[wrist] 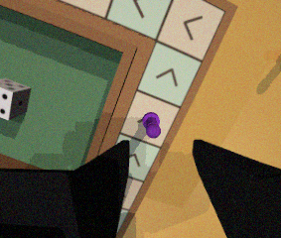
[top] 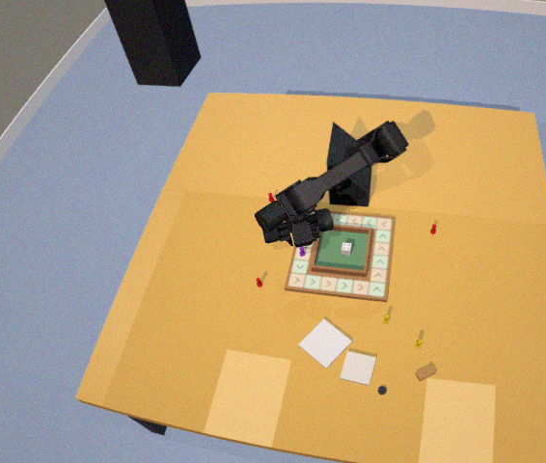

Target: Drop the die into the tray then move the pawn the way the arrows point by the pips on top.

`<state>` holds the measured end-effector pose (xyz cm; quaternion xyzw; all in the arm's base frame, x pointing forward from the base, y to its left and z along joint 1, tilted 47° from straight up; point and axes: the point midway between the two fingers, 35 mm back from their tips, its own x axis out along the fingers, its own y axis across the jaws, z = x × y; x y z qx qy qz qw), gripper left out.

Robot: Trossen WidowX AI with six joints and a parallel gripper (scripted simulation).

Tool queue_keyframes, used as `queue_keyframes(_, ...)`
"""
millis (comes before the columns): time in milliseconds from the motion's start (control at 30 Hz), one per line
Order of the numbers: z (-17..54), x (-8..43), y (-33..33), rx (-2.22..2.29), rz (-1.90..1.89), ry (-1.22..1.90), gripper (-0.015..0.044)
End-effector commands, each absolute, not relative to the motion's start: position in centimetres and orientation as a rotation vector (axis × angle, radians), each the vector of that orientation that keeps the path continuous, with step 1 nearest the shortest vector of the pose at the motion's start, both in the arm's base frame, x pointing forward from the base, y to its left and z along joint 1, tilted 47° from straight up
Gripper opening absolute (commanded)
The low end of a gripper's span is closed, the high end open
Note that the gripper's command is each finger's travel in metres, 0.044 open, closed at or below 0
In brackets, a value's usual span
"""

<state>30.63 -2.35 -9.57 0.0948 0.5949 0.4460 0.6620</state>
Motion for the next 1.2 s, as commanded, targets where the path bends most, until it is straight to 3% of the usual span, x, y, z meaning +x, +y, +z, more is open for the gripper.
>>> queue_keyframes(0, -10.0, 30.4, -1.7, 0.225, 1.014, 1.348, 0.0200)
queue_keyframes(967, -12.9, 29.9, 1.3, 0.227, 1.016, 1.348, 0.0200)
queue_keyframes(1167, -12.9, 29.9, 1.3, 0.227, 1.016, 1.348, 0.0043)
